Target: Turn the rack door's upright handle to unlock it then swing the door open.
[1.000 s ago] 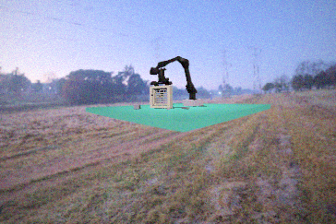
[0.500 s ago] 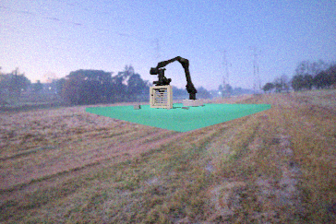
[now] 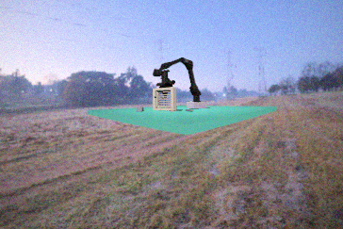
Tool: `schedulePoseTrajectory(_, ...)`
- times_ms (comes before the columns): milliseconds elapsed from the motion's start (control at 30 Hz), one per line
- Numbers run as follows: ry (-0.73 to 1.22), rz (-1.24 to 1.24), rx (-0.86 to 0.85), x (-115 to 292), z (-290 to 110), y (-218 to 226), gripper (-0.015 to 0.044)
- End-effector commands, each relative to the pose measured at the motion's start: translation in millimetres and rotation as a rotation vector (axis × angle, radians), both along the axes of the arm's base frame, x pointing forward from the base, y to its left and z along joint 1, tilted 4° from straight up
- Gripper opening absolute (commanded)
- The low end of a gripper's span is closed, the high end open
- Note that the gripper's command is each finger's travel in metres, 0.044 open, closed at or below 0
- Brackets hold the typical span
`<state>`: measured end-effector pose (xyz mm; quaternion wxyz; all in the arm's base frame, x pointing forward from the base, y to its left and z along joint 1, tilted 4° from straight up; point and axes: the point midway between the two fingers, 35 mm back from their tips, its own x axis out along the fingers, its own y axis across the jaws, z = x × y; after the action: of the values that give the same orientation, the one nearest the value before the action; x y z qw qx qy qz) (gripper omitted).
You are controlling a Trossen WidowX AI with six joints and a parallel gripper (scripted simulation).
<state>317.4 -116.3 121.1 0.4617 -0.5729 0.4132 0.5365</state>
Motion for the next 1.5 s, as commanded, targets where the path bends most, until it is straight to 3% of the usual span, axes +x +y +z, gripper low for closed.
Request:
schedulePoseTrajectory(0,-0.003,0.005,0.001,0.7,-0.1,0.1,0.0214)
schedulePoseTrajectory(1033,-0.003,0.005,0.001,0.7,-0.1,0.1,0.0008)
schedulePoseTrajectory(1467,0.002,-0.196,0.018,-6.6,-0.6,2.9,0.0008)
